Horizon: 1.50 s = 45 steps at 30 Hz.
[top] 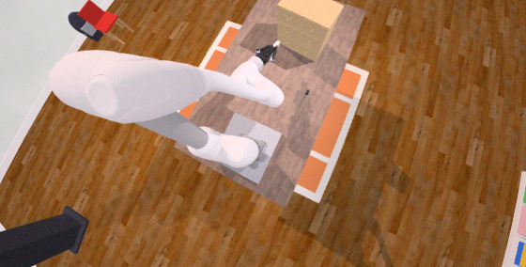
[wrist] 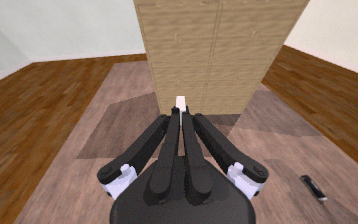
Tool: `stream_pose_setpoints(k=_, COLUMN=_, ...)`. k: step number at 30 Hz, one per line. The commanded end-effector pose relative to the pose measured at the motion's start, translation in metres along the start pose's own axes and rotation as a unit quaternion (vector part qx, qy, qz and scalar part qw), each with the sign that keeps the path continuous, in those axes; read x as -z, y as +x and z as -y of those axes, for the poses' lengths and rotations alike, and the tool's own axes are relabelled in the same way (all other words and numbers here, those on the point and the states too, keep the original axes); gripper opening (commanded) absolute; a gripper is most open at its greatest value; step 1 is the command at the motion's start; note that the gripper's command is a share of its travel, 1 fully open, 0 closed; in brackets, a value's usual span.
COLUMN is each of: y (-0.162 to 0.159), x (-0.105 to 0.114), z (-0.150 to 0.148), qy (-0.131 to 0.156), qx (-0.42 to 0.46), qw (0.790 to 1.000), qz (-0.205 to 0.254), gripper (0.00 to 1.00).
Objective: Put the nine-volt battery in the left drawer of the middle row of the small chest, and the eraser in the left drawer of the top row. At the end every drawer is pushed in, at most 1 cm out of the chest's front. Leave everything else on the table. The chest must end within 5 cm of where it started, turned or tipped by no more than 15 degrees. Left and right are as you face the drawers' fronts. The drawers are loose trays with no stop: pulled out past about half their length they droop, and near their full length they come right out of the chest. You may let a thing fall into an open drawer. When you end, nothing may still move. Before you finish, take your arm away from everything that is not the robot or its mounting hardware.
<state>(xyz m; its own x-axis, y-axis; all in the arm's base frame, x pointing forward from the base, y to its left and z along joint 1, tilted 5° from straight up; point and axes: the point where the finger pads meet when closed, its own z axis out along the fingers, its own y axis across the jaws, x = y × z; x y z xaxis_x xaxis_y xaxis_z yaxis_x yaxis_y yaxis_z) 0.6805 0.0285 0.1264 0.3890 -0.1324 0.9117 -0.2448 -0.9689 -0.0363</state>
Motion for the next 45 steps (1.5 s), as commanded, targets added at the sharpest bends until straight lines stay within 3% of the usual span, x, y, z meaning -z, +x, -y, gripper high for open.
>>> stream_pose_setpoints(k=1, y=0.0, x=0.002, z=0.0, qy=0.0, qx=0.0, qw=1.0, qz=0.0, gripper=0.0)
stream_pose_setpoints(k=19, y=0.002, x=0.006, z=0.0, qy=-0.001, qx=0.0, qw=1.0, qz=0.016, gripper=0.0)
stream_pose_setpoints(k=45, y=0.013, x=0.031, z=-0.001, qy=-0.002, qx=0.0, qw=0.991, qz=0.136, gripper=0.0)
